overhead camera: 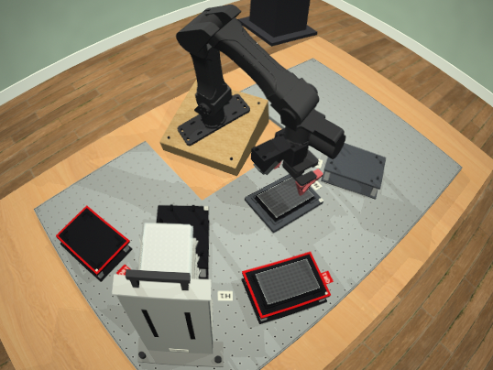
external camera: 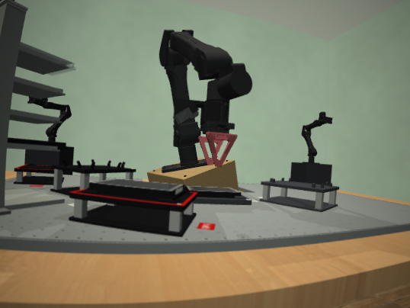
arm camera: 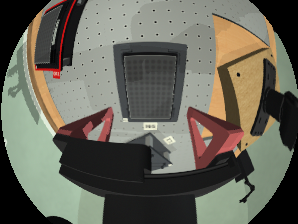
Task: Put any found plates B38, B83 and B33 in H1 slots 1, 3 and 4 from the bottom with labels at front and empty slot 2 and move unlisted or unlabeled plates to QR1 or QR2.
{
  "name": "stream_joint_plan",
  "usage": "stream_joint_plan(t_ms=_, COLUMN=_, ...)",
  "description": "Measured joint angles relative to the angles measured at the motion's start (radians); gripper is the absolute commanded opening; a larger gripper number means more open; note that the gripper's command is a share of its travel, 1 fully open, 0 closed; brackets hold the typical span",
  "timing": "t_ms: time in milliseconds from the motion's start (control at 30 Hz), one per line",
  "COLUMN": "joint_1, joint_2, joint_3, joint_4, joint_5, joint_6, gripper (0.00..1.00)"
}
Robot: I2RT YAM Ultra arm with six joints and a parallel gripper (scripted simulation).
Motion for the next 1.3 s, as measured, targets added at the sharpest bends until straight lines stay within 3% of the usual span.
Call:
stream_joint_plan(t_ms=400, joint_1=-0.002, joint_2=0.001, joint_3=-0.003, joint_4=0.005, joint_5=0.0, joint_6=-0.001, gripper=1.0)
stream_joint_plan(t_ms=1300, joint_1=-0.036, joint_2=0.059, joint_3=-0.081, joint_4=0.14, joint_5=-0.003, joint_6=-0.033, gripper=1.0)
